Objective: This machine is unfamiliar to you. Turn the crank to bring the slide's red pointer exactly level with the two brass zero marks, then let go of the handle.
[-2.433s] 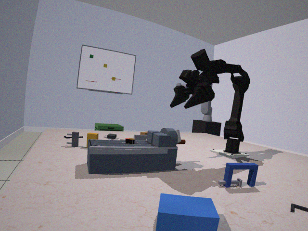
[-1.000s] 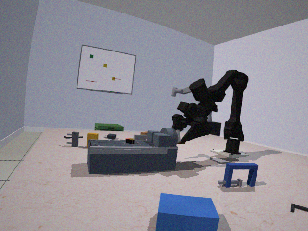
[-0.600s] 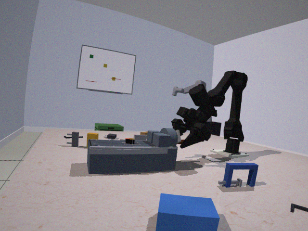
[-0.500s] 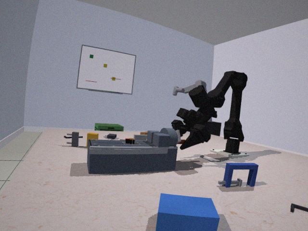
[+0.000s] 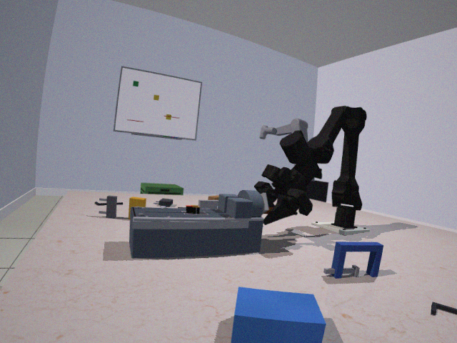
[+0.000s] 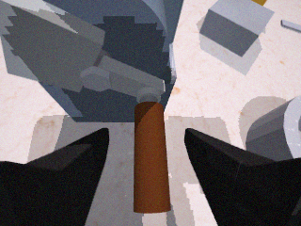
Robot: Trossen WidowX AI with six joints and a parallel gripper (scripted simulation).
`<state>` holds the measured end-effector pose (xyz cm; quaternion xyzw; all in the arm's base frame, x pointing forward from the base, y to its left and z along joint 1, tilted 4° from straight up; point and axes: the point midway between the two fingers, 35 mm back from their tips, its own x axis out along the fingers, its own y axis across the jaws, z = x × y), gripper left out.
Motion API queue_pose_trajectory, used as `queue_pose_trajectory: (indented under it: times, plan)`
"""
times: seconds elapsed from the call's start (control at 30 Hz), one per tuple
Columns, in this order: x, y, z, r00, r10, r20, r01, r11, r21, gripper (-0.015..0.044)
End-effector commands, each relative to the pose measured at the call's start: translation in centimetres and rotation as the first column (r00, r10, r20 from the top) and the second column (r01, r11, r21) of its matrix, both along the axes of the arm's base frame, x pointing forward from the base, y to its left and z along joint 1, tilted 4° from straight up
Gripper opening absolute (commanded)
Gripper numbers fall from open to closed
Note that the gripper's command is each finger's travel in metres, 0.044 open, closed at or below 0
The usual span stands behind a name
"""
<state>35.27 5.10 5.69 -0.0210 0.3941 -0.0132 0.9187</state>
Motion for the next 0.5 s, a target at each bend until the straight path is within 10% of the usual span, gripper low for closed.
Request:
queue_pose_trajectory:
  times: [0.0, 0.23, 0.47]
  plan:
    - [0.03, 0.06, 0.01, 1.0, 0.006, 0.002, -0.006, 1.0, 0.001, 0.0177]
    - [0.03, 0.06, 0.01, 1.0, 0.006, 0.002, -0.006, 1.0, 0.001, 0.0]
    - [-0.01, 0.06, -0.06, 1.0, 0.006, 0.002, -0.006, 1.0, 0.001, 0.0]
